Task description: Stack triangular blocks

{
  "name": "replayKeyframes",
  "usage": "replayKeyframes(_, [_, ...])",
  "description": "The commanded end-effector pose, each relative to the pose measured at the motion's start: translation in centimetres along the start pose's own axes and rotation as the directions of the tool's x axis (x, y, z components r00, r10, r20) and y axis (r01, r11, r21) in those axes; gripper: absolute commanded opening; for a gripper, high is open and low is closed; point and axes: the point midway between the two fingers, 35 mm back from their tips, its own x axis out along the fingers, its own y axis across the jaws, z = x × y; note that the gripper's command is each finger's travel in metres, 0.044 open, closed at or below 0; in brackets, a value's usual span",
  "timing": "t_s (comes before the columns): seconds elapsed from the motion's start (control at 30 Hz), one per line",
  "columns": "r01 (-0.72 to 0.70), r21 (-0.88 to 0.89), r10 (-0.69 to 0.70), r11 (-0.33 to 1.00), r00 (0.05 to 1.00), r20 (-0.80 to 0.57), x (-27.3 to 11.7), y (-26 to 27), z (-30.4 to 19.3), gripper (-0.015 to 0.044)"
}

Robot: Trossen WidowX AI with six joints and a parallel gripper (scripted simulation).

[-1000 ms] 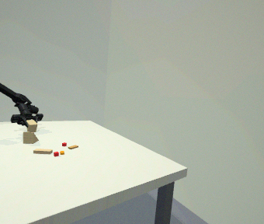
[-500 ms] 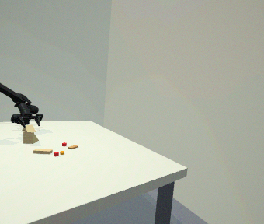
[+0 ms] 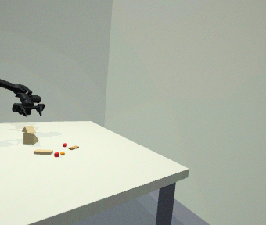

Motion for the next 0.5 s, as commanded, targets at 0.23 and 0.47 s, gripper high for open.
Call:
replayKeyframes(0.23, [0.018, 0.0, -0.018, 1.0, 0.999, 0.039, -2.9, -0.3, 2.0, 0.044])
replayKeyframes(0.47, [0.01, -0.003, -0.01, 1.0, 0.992, 0.127, -7.4, 0.5, 10.0, 0.044])
